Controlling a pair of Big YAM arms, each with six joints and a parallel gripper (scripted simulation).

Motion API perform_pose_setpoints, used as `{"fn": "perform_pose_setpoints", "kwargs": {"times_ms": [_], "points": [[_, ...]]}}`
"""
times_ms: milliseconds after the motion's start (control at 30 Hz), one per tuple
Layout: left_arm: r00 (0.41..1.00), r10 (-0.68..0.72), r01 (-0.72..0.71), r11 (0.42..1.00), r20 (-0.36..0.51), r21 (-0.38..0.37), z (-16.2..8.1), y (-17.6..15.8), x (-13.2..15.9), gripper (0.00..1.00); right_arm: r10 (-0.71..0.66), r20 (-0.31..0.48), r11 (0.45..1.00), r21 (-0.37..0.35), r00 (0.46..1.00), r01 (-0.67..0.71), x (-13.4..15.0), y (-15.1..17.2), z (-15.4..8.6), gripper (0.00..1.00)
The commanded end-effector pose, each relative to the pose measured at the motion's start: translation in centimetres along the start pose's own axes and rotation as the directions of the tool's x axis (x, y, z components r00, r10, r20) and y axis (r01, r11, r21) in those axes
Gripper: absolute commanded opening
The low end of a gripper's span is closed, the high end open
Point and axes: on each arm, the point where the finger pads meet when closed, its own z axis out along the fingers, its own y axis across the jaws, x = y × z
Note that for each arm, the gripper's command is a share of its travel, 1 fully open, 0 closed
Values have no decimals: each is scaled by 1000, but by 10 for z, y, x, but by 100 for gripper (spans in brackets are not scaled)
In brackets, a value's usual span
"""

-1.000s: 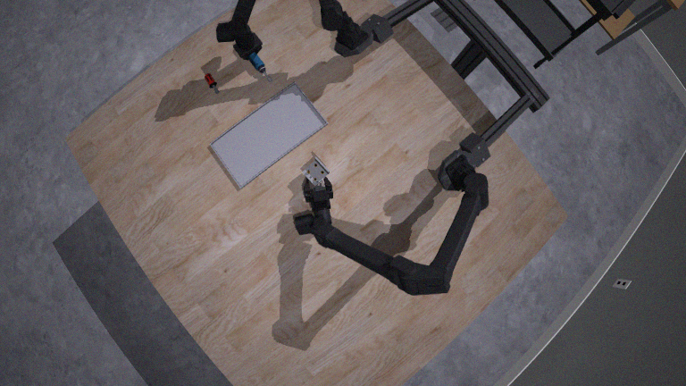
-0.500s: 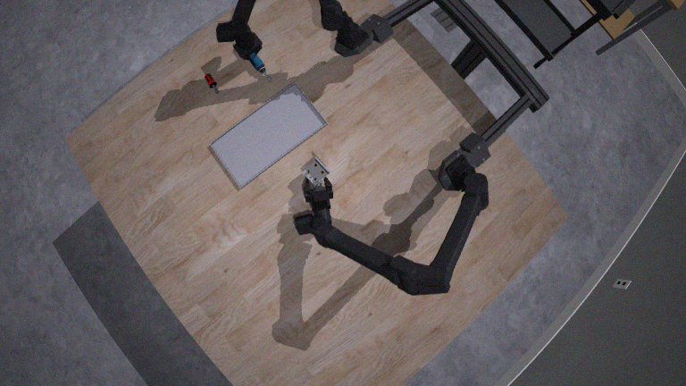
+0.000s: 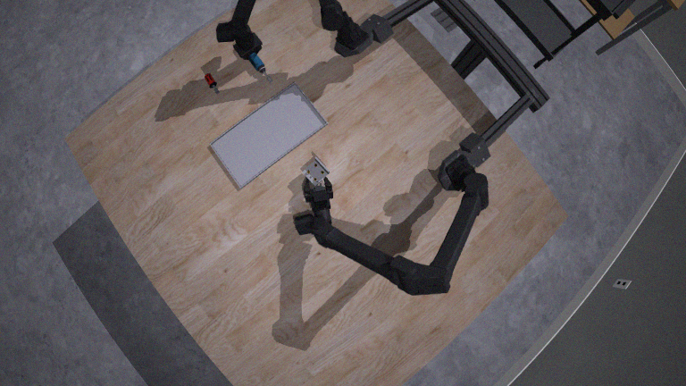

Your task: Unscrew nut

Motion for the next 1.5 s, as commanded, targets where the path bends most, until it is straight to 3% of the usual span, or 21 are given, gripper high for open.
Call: {"fn": "perform_pose_setpoints", "kwargs": {"times_ms": [0, 1467], "points": [[999, 32, -31, 999, -7, 15, 8, 3, -14, 59, 3, 10, 1000, -15, 1000, -3, -6, 5, -3, 44], [999, 32, -31, 999, -7, 15, 8, 3, -14, 59, 3, 10, 1000, -15, 1000, -3, -6, 5, -3, 42]]}}
